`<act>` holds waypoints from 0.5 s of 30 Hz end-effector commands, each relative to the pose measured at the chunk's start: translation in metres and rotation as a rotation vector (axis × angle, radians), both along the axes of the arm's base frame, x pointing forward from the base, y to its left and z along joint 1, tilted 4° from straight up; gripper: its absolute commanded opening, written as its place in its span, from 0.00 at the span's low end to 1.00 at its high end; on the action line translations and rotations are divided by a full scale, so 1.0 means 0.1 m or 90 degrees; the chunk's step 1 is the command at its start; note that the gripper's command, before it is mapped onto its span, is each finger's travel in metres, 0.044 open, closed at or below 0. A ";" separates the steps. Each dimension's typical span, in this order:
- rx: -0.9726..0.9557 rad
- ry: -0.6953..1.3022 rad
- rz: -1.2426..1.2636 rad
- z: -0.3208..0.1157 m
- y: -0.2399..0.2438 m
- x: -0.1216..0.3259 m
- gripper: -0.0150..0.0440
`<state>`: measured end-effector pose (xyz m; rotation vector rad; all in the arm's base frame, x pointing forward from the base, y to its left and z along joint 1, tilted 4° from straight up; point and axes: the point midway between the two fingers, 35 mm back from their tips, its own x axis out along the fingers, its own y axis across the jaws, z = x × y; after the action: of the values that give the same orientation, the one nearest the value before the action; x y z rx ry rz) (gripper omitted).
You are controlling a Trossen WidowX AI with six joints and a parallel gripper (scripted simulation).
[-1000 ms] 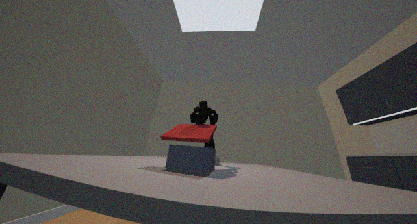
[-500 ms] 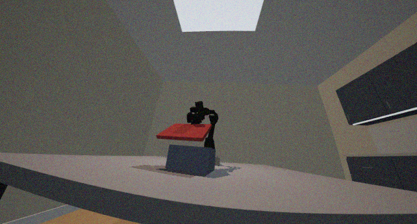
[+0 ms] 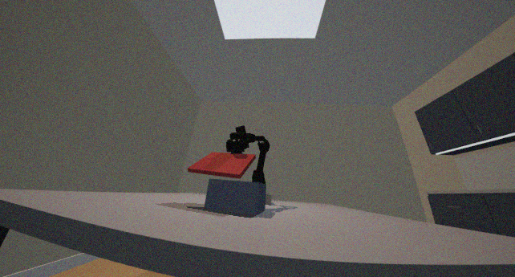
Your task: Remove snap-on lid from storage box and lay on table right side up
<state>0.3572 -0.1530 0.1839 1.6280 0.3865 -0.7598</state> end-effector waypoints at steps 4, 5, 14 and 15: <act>-0.005 -0.003 0.002 0.02 -0.14 -0.04 0.25; -0.005 -0.003 0.002 0.01 -0.16 -0.05 0.25; -0.006 -0.003 0.002 0.01 -0.33 -0.12 0.25; -0.006 -0.003 0.002 0.01 -0.35 -0.12 0.25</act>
<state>0.3472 -0.1801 0.1835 1.6266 0.3859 -0.7547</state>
